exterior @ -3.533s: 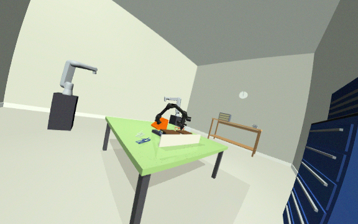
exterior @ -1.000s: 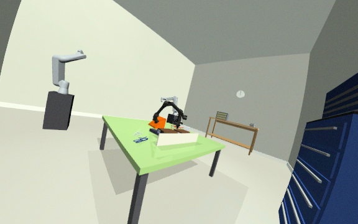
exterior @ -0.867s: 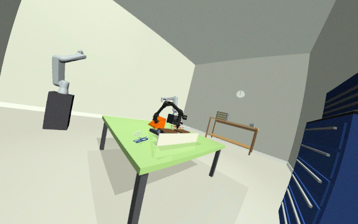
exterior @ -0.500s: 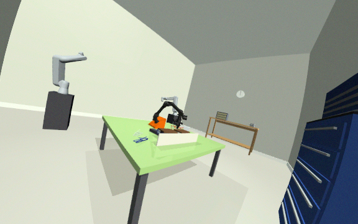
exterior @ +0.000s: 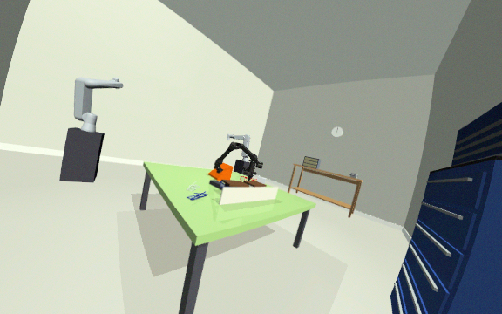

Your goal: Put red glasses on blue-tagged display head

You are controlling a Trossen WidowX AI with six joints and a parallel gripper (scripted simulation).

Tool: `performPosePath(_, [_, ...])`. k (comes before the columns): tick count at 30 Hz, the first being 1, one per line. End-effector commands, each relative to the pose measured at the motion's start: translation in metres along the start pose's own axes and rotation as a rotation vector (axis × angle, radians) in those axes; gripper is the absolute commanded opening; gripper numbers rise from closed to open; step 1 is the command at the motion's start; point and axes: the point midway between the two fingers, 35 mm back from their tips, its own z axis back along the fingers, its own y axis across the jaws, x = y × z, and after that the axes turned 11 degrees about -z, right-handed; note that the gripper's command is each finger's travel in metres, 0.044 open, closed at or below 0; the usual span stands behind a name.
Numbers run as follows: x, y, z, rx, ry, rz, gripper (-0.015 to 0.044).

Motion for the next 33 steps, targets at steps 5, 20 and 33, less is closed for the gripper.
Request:
performPosePath(5, [-0.006, -0.001, 0.001, -0.002, 0.004, 0.001, 0.0000])
performPosePath(20, [-0.012, -0.004, 0.051, -0.004, 0.004, 0.001, 0.0000])
performPosePath(33, [-0.010, -0.009, 0.062, -0.006, 0.003, -0.148, 0.0000])
